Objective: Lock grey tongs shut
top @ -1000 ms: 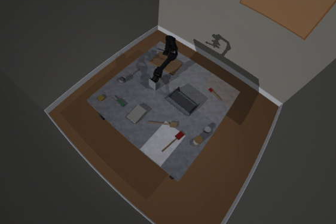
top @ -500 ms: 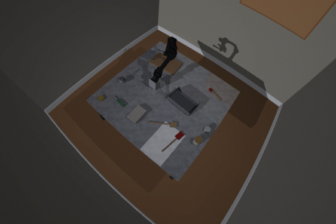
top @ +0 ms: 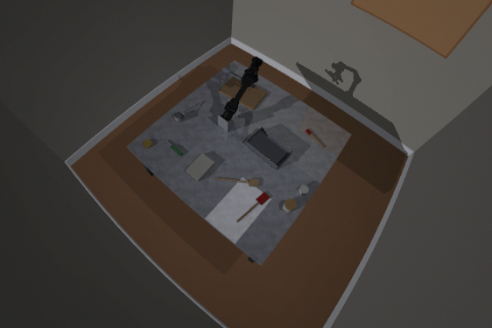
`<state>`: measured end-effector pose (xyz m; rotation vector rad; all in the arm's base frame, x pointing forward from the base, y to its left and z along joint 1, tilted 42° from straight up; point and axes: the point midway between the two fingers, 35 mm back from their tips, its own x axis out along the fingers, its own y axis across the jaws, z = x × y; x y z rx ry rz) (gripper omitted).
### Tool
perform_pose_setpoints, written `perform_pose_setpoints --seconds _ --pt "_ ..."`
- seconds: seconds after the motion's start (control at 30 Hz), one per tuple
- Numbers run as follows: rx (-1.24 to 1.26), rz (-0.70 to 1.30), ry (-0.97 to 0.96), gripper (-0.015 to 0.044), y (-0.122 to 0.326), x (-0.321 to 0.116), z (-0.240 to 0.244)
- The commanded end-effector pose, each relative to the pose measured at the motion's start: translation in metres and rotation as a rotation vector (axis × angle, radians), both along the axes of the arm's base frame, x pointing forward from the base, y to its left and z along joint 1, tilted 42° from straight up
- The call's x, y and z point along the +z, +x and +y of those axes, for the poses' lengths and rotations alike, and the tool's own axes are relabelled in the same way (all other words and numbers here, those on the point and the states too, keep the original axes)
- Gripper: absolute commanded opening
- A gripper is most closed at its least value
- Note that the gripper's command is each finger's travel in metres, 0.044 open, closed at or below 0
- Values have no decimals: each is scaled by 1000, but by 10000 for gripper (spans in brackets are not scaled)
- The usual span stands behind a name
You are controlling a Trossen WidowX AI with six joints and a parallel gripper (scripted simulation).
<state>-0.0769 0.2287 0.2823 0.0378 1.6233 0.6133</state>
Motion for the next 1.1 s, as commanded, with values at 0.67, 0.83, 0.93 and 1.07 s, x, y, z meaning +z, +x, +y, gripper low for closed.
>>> perform_pose_setpoints --seconds 0.67,0.83,0.93,1.07 --pt "213 417 -1 -150 7 17 6" --pt "245 512 54 -150 12 27 10" --pt "257 554 86 -150 14 32 12" --pt "258 557 89 -150 14 33 12"
